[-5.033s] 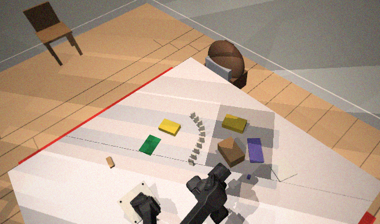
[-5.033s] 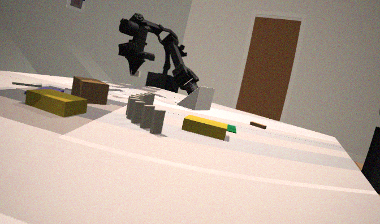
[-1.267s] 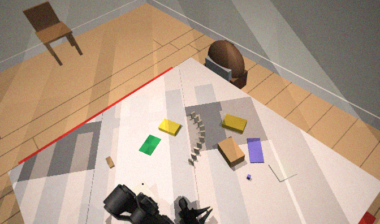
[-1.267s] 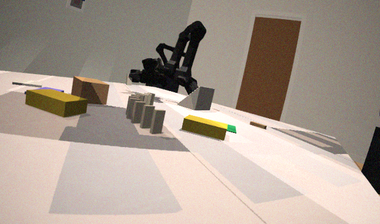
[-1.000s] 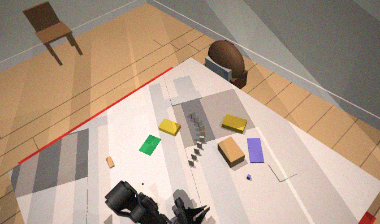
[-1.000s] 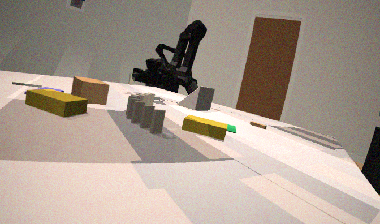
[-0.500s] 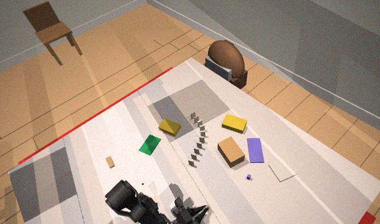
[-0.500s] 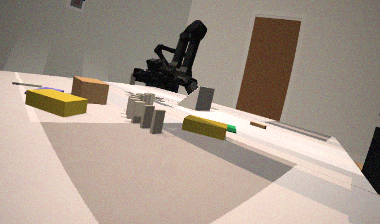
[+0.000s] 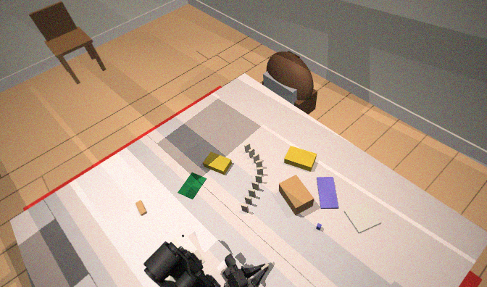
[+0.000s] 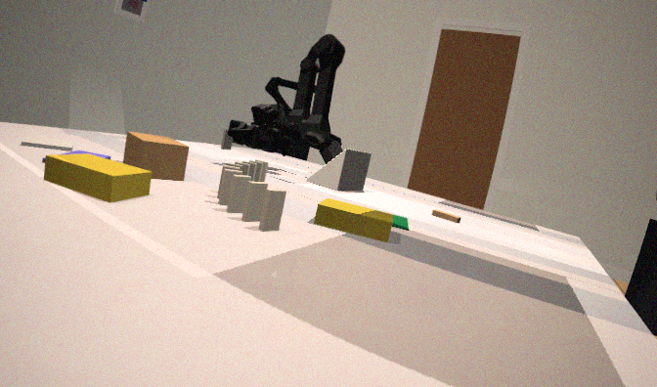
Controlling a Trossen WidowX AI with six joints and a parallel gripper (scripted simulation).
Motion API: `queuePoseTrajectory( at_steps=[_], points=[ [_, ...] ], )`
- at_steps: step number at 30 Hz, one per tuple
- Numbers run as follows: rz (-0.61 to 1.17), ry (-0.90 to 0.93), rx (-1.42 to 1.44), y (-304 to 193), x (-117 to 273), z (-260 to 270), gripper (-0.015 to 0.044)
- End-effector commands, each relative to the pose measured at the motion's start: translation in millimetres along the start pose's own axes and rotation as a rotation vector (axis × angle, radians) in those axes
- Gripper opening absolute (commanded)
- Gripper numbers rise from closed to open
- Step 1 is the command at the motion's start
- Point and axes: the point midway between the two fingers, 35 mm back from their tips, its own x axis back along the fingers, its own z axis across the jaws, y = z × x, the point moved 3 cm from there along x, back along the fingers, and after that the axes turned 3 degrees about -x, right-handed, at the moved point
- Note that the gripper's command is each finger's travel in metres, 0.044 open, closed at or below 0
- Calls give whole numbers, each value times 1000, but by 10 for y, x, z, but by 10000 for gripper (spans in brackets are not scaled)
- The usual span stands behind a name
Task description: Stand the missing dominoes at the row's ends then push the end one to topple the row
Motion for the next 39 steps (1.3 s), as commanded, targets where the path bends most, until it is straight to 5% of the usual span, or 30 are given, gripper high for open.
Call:
queuePoseTrajectory(
  at_steps=[1, 39],
  points=[
    [2, -2, 0, -52, -9, 1, 22],
    [4, -4, -5, -321, -61, 22, 22]
  ],
)
